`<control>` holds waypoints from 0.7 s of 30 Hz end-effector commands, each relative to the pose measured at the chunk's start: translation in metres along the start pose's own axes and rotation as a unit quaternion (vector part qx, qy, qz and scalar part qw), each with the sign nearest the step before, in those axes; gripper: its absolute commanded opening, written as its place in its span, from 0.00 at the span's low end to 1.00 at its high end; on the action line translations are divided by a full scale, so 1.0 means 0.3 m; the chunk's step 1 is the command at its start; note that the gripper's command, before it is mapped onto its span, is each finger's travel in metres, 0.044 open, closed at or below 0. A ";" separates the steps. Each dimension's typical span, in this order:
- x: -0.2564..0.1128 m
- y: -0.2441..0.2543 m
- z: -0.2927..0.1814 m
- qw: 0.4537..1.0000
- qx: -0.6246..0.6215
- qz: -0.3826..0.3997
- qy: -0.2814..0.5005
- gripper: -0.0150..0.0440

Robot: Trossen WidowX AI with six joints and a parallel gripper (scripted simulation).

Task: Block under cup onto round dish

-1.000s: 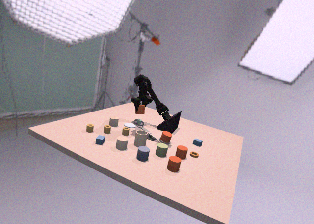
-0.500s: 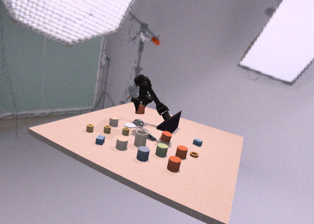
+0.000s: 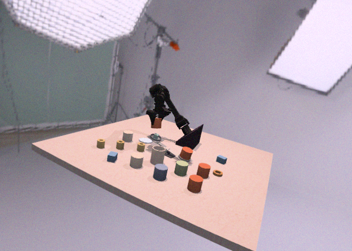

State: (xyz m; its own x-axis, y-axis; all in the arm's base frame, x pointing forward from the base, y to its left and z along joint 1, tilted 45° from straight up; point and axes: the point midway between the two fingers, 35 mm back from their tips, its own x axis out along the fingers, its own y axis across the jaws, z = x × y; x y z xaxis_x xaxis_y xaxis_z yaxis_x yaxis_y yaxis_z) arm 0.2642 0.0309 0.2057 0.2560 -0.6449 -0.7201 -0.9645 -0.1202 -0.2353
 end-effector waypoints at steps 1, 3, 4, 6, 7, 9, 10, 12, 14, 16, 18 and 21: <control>0.036 0.022 -0.064 1.000 0.004 0.010 -0.009 0.25; 0.057 0.037 -0.102 1.000 0.005 0.015 -0.013 0.25; 0.067 0.045 -0.121 1.000 0.006 0.017 -0.016 0.25; 0.087 0.063 -0.157 1.000 0.008 0.021 -0.020 0.25; 0.096 0.073 -0.174 0.999 0.008 0.022 -0.021 0.25; 0.114 0.093 -0.209 0.999 0.010 0.025 -0.024 0.25; 0.123 0.104 -0.225 0.999 0.010 0.026 -0.025 0.25; 0.139 0.126 -0.258 0.999 0.012 0.027 -0.027 0.25; 0.154 0.150 -0.289 0.999 0.013 0.028 -0.028 0.25; 0.167 0.175 -0.319 0.999 0.014 0.028 -0.028 0.25; 0.179 0.201 -0.347 0.999 0.015 0.028 -0.027 0.25; 0.195 0.242 -0.388 0.999 0.016 0.027 -0.024 0.25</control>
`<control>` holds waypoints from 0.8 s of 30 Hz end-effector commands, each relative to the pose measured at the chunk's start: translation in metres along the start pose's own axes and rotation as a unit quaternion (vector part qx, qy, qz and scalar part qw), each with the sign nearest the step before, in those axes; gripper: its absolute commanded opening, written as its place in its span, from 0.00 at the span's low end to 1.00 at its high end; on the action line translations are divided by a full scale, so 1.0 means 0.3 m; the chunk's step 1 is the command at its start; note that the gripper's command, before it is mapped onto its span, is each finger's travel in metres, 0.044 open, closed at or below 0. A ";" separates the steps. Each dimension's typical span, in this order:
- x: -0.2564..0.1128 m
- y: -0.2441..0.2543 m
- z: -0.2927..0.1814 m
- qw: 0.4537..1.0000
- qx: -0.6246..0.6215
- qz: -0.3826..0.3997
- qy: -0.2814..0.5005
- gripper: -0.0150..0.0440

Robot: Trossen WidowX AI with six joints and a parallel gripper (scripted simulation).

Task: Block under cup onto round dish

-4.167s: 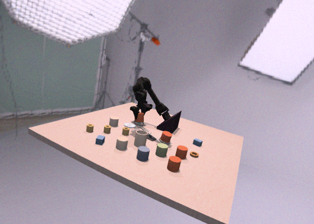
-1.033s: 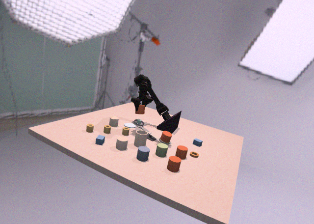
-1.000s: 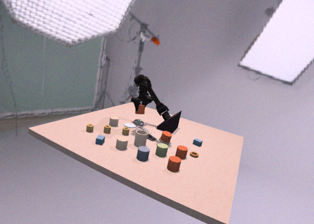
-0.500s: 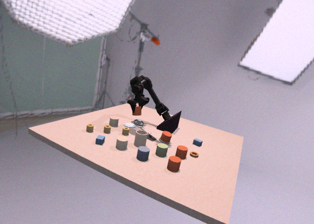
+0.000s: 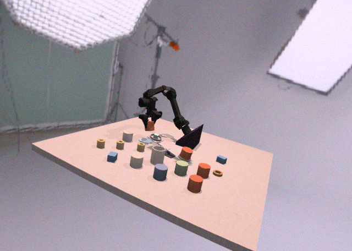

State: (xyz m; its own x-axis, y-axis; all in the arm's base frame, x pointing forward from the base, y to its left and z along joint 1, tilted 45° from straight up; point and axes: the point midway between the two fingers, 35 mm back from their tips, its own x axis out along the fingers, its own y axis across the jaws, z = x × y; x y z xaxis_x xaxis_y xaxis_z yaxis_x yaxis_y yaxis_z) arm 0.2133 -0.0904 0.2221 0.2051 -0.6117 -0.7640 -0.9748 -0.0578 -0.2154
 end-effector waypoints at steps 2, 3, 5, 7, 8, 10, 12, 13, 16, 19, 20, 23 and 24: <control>0.027 0.067 -0.064 1.000 -0.001 -0.002 0.004 0.25; 0.031 0.080 -0.077 1.000 -0.001 -0.003 0.006 0.25; 0.039 0.108 -0.102 1.000 -0.001 -0.003 0.011 0.25; 0.045 0.136 -0.125 1.000 -0.001 -0.004 0.017 0.25; 0.048 0.151 -0.136 1.000 -0.001 -0.005 0.020 0.25; 0.053 0.180 -0.157 1.000 -0.002 -0.005 0.028 0.25; 0.057 0.209 -0.176 0.999 -0.004 -0.005 0.036 0.25; 0.058 0.224 -0.185 0.999 -0.004 -0.005 0.041 0.25; 0.060 0.246 -0.198 0.999 -0.006 -0.004 0.048 0.25; 0.066 0.246 -0.199 0.999 -0.006 -0.004 0.048 0.25; 0.072 0.245 -0.199 0.999 -0.006 -0.004 0.048 0.25; 0.100 0.243 -0.201 0.999 -0.006 -0.004 0.048 0.25; 0.112 0.242 -0.202 0.999 -0.006 -0.004 0.048 0.25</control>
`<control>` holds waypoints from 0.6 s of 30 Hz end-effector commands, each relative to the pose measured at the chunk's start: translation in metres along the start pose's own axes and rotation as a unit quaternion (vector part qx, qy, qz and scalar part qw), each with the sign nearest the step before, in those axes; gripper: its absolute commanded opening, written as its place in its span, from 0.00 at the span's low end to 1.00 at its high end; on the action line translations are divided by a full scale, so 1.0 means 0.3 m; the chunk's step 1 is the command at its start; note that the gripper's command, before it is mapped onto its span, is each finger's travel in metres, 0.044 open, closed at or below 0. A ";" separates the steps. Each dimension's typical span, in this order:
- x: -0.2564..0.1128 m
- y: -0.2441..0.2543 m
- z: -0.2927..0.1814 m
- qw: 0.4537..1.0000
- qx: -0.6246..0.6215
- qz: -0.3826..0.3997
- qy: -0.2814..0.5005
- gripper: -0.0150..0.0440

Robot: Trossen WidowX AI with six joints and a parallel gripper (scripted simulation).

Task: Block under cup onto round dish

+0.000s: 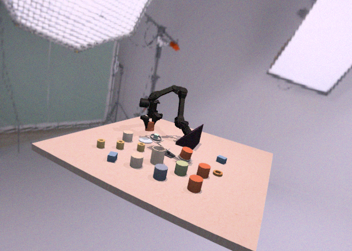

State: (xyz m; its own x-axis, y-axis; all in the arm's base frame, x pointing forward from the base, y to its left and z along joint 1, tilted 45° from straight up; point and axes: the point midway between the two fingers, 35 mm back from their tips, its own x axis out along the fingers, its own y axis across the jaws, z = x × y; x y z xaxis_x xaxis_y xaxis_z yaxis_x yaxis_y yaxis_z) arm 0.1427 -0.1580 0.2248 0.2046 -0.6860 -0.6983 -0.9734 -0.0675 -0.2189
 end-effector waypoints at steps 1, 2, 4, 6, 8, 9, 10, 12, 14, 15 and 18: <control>0.041 0.002 0.004 1.000 -0.003 0.000 -0.002 0.25; 0.053 0.002 0.004 1.000 -0.003 0.000 -0.001 0.25; 0.077 0.003 0.004 1.000 -0.003 0.000 -0.001 0.25; 0.099 0.005 0.003 1.000 -0.004 0.000 0.000 0.25; 0.107 0.006 0.003 1.000 -0.004 0.000 0.000 0.25; 0.107 0.006 0.003 1.000 -0.004 0.000 0.000 0.25; 0.107 0.006 0.003 1.000 -0.004 0.000 0.000 0.25; 0.109 0.006 0.003 1.000 -0.004 0.000 0.000 0.25; 0.115 0.006 0.003 1.000 -0.004 0.000 0.000 0.25; 0.119 0.005 0.003 1.000 -0.004 0.000 0.000 0.25; 0.135 0.005 0.003 1.000 -0.004 0.000 0.000 0.25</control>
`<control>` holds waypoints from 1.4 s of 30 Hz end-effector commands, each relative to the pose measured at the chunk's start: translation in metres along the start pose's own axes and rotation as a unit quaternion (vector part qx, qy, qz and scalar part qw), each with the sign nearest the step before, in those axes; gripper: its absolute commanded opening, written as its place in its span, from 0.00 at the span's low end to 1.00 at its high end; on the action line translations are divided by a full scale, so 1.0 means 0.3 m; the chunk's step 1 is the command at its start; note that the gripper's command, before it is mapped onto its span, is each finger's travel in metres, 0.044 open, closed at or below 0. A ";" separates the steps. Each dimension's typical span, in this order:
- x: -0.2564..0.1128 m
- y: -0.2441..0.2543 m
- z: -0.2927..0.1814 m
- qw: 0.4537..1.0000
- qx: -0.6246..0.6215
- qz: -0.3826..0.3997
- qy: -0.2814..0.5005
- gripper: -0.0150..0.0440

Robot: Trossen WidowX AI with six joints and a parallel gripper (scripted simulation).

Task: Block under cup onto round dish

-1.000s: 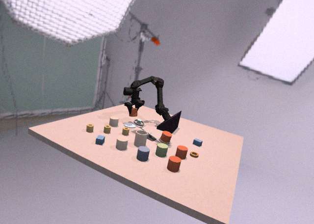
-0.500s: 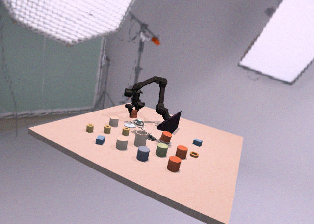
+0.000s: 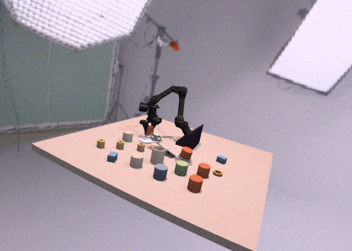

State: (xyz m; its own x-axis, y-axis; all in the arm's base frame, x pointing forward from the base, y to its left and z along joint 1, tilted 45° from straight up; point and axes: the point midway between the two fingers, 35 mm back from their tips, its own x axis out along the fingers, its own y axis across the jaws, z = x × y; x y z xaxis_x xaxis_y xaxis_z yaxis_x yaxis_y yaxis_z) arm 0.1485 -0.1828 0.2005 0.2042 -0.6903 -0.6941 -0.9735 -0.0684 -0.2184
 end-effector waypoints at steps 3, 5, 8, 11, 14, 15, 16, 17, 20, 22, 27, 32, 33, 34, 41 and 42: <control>0.035 0.000 0.006 1.000 -0.003 0.000 -0.003 0.25; 0.046 0.000 0.006 1.000 -0.003 0.000 -0.003 0.25; 0.036 0.000 0.001 1.000 -0.001 0.000 0.000 0.30; 0.036 0.000 0.001 1.000 -0.001 0.000 0.000 0.43; 0.036 0.000 0.001 1.000 -0.001 0.000 0.000 0.57; 0.036 0.000 0.001 1.000 -0.001 0.000 0.000 0.61; 0.036 0.000 0.001 1.000 -0.001 0.000 0.000 0.65; 0.036 0.000 0.001 1.000 -0.001 0.000 0.000 0.70; 0.036 0.000 0.001 1.000 -0.001 0.000 0.000 0.83; 0.036 0.000 0.001 1.000 -0.001 0.000 0.000 0.92; -0.111 -0.003 0.006 1.000 -0.002 0.001 -0.004 1.00; -0.140 0.001 0.005 1.000 -0.003 0.000 -0.004 1.00; -0.140 0.001 0.005 1.000 -0.003 0.000 -0.004 1.00; -0.142 -0.003 0.005 1.000 -0.003 -0.003 -0.004 0.96; -0.178 -0.100 0.020 0.998 0.027 -0.062 -0.017 0.69; -0.178 -0.105 0.025 0.997 0.035 -0.062 -0.020 0.69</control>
State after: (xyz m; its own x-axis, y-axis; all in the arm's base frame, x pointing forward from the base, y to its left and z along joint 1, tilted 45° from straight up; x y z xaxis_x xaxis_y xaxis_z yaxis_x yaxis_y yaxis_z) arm 0.1610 -0.1429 0.2388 0.3054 -0.6654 -0.6811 -0.9438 -0.1166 -0.3092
